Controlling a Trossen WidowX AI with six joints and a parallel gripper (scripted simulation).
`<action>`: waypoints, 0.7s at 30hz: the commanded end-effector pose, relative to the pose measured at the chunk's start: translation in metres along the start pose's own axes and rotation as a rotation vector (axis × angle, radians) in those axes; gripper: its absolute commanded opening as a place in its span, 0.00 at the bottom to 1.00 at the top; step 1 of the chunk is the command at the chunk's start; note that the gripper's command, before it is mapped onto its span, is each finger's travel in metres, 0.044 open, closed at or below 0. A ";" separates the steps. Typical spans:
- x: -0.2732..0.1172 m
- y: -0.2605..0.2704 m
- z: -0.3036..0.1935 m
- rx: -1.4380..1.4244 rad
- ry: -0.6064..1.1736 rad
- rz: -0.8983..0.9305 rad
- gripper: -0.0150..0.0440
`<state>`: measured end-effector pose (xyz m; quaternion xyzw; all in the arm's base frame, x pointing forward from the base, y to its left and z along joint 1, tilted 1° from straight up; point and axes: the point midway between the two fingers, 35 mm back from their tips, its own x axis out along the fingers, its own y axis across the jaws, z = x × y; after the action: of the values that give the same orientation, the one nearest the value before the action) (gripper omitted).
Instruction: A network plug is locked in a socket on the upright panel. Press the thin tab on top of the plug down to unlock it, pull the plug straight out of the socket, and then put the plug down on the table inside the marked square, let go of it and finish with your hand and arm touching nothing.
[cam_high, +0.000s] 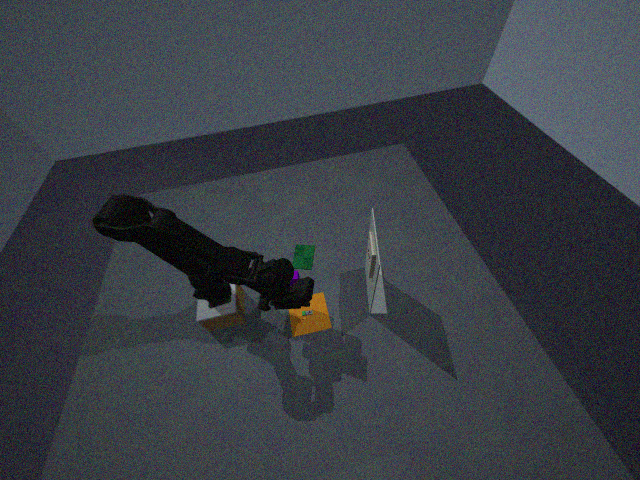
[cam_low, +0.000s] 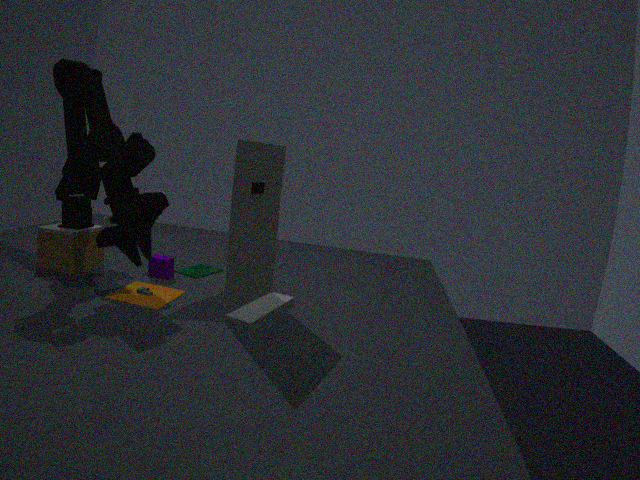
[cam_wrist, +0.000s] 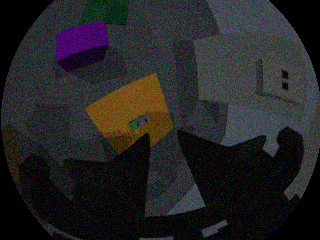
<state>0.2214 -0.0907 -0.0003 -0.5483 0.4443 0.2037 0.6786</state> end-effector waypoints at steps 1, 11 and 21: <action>-0.004 -0.006 0.000 -0.001 -0.003 -0.008 0.52; -0.013 -0.012 0.000 -0.002 -0.003 -0.008 0.52; -0.022 -0.017 0.000 -0.002 -0.003 -0.008 0.52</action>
<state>0.2217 -0.0908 0.0216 -0.5484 0.4442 0.2036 0.6786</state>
